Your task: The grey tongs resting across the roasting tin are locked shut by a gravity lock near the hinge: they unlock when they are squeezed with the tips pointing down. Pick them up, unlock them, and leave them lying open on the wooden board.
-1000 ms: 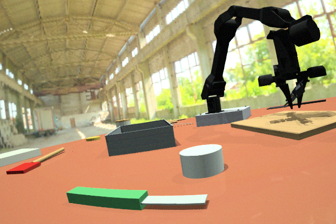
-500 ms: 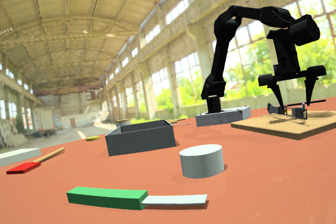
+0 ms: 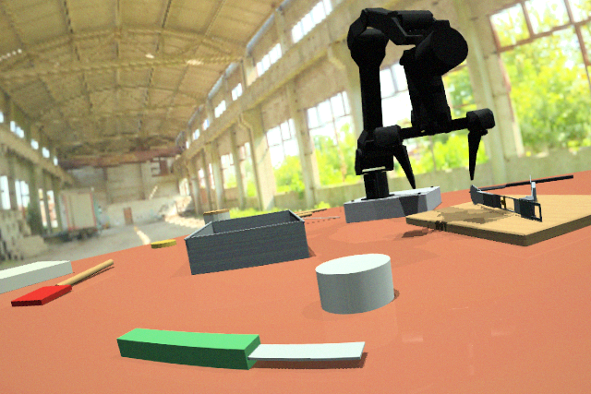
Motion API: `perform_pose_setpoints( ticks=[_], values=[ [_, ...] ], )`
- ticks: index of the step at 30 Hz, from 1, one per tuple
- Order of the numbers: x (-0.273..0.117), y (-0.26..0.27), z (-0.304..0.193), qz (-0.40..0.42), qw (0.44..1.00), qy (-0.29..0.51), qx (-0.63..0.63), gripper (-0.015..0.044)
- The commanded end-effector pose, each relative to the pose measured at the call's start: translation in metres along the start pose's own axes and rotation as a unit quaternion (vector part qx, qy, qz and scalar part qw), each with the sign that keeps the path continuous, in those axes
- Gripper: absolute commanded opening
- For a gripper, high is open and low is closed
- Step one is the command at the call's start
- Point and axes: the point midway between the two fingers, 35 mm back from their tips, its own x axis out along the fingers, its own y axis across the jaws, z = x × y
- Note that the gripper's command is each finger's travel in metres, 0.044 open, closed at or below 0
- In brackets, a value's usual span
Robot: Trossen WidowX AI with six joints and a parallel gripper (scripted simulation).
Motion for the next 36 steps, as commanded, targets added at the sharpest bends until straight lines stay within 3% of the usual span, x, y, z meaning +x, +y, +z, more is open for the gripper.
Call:
perform_pose_setpoints(
  ticks=[1,6,13,36],
  values=[
    [-0.004,0.029,0.009,0.0,1.0,-0.001,-0.005,0.044],
    [-0.006,0.029,0.009,0.0,1.0,-0.001,-0.004,0.044],
    [-0.057,0.032,0.008,0.0,1.0,0.003,0.006,0.044],
    [-0.057,0.032,0.008,0.0,1.0,0.003,0.006,0.044]
  ],
)
